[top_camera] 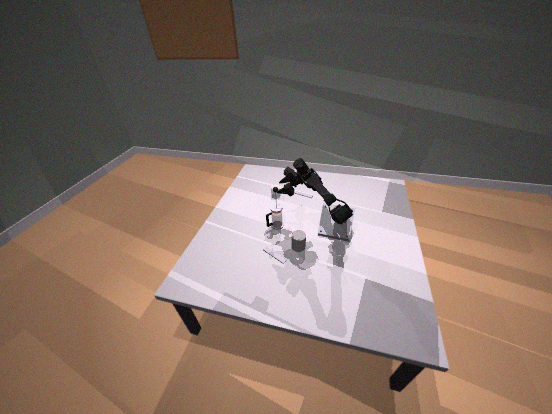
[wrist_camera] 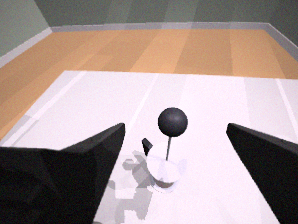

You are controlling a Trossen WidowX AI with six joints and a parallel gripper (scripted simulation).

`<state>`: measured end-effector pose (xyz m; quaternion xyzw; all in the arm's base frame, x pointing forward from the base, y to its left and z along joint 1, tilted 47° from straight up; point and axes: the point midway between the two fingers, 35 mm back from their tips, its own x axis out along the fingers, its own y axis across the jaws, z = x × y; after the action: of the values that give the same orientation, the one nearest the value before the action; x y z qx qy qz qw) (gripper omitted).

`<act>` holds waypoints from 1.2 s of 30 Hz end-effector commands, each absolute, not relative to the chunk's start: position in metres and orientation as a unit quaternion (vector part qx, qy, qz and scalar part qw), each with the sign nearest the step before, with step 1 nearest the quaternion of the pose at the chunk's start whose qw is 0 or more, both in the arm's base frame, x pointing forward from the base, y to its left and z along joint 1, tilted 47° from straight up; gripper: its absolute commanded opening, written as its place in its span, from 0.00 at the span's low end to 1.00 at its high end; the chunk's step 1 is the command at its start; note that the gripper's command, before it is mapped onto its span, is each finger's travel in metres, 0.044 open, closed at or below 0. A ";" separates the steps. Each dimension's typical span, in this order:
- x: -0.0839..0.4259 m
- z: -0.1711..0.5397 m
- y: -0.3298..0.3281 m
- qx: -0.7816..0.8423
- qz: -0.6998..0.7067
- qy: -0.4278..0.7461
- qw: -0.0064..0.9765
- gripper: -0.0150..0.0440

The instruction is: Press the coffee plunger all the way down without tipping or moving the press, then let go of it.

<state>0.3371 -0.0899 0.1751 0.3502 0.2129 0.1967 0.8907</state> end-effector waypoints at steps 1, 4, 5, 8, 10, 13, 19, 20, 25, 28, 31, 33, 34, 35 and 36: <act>0.342 0.172 -0.087 0.352 0.194 0.214 0.890 1.00; 0.346 0.171 -0.085 0.353 0.194 0.214 0.890 1.00; 0.347 0.171 -0.084 0.353 0.194 0.214 0.890 1.00; 0.351 0.170 -0.081 0.353 0.194 0.213 0.890 1.00; 0.354 0.169 -0.080 0.353 0.194 0.213 0.890 1.00; 0.358 0.169 -0.077 0.353 0.195 0.212 0.890 1.00; 0.358 0.168 -0.076 0.354 0.195 0.212 0.890 0.82; 0.358 0.168 -0.076 0.354 0.195 0.212 0.890 0.78; 0.358 0.168 -0.076 0.354 0.195 0.212 0.890 0.56; 0.358 0.168 -0.076 0.354 0.195 0.212 0.890 0.49; 0.358 0.168 -0.076 0.354 0.195 0.212 0.890 0.48; 0.358 0.168 -0.076 0.354 0.195 0.212 0.890 0.48; 0.358 0.168 -0.076 0.354 0.195 0.212 0.890 0.48; 0.358 0.168 -0.076 0.354 0.195 0.212 0.890 0.48; 0.358 0.168 -0.076 0.354 0.195 0.212 0.890 0.48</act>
<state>0.3583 -0.0761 0.1686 0.3522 0.2116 0.1958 0.8904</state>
